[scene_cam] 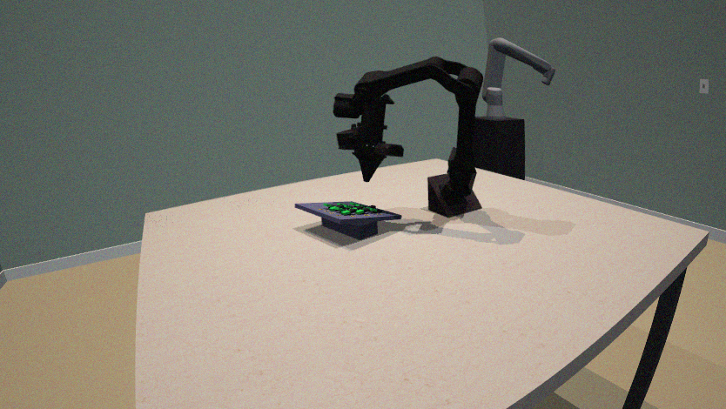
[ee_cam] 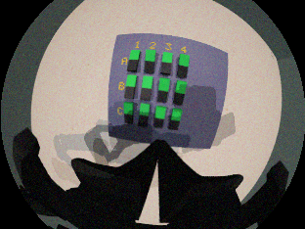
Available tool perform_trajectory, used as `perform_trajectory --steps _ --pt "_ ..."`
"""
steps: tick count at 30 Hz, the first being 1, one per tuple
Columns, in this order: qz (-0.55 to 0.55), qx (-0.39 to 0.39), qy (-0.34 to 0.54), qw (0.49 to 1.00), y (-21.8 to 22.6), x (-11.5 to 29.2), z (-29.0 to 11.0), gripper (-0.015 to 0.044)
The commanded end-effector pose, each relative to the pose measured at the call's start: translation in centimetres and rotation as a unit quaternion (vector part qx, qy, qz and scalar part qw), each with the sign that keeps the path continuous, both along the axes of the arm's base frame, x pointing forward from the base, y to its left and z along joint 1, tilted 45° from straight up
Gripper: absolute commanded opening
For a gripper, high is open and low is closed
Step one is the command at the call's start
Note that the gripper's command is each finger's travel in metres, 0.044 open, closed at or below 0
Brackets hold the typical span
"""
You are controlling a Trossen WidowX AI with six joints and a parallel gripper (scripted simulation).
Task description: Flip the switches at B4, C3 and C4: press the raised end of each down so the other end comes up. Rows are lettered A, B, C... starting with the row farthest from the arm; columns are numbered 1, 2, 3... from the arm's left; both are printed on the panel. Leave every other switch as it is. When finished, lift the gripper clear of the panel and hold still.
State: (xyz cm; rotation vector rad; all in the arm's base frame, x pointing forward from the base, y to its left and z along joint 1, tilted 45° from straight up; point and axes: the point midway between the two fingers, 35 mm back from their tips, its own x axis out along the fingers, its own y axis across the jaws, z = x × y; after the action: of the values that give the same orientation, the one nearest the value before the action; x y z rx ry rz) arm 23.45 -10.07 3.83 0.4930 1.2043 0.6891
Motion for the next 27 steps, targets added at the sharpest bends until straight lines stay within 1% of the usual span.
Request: perform_trajectory --steps 1,5,8,13,27 --pt "0.008 0.000 0.003 1.000 -0.3 -0.1 0.4 0.0000" --pt "0.008 -0.001 0.002 1.000 -1.7 1.9 -0.5 0.0000" --pt "0.008 -0.001 0.002 1.000 -1.8 2.1 -0.6 0.0000" --pt "0.016 -0.003 0.011 1.000 0.7 2.8 -2.9 0.0000" --pt "0.017 -0.003 0.010 1.000 1.8 3.1 -3.9 0.0000"
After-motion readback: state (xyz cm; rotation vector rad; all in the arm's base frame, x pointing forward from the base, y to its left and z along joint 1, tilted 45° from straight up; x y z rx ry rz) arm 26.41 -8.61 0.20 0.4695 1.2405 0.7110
